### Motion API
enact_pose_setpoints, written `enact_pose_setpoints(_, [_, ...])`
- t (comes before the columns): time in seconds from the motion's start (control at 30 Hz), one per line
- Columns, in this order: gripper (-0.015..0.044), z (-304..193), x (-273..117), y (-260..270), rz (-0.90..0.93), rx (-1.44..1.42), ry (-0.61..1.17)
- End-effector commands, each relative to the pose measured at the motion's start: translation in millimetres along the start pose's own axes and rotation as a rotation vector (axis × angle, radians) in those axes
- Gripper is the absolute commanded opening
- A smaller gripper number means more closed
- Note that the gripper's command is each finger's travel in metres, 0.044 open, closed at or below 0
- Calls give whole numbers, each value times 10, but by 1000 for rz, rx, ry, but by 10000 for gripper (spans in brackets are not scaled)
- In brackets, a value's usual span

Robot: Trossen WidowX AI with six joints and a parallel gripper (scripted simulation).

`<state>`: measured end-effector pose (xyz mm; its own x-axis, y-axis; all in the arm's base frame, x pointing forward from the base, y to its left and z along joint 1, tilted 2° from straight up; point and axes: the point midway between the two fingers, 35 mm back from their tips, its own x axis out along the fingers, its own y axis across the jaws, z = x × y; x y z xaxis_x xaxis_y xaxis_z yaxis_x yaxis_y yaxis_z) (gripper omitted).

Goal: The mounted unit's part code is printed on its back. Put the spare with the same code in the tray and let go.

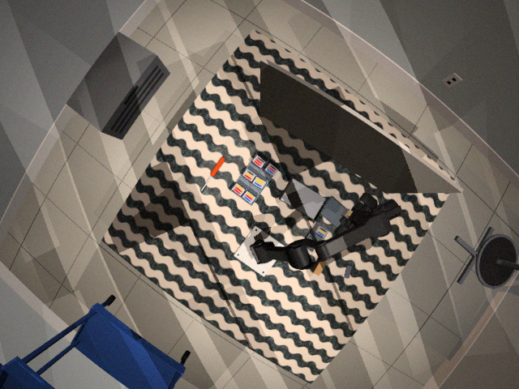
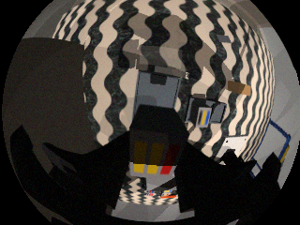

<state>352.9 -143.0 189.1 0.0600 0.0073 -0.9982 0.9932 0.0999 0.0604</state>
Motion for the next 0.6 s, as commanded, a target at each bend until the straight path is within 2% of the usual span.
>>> enact_pose_setpoints(0.0, [0,6,25,8,1,6,-2])
enact_pose_setpoints(0.57, [0,16,141,27,0,6,-2])
